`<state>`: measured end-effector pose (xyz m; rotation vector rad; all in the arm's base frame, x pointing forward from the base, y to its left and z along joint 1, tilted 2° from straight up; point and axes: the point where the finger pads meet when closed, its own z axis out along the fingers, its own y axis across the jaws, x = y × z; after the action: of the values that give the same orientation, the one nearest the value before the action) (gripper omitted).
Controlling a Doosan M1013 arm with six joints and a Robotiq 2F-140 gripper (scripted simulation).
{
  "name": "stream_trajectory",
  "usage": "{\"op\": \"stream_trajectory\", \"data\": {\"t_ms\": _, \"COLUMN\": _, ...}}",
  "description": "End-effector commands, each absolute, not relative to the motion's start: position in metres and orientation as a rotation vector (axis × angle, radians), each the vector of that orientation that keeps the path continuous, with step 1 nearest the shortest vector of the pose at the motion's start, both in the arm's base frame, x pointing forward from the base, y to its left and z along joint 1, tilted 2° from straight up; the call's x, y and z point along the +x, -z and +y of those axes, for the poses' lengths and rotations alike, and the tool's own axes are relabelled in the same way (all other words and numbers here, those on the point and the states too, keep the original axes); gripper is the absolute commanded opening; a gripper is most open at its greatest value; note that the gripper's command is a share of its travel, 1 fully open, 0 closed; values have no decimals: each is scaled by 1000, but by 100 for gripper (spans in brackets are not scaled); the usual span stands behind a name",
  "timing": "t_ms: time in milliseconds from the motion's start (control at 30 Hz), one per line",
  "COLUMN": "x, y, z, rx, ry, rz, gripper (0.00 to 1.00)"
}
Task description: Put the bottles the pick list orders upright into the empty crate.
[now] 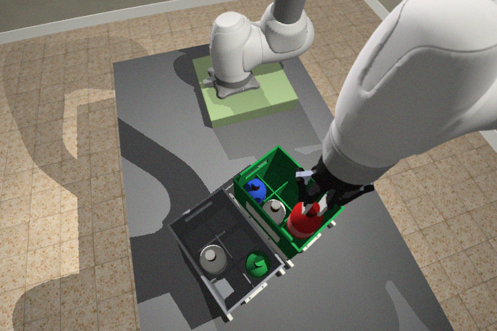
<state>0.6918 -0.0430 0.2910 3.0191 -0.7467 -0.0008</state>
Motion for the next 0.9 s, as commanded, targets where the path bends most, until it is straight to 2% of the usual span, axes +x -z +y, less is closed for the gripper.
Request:
{"op": "stream_trajectory", "data": {"t_ms": 0, "x": 692, "y": -291, "z": -43, "rx": 3019, "ry": 1, "rz": -747, "gripper": 0}}
{"op": "stream_trajectory", "data": {"t_ms": 867, "x": 691, "y": -276, "z": -44, "rx": 3019, "ry": 1, "rz": -747, "gripper": 0}}
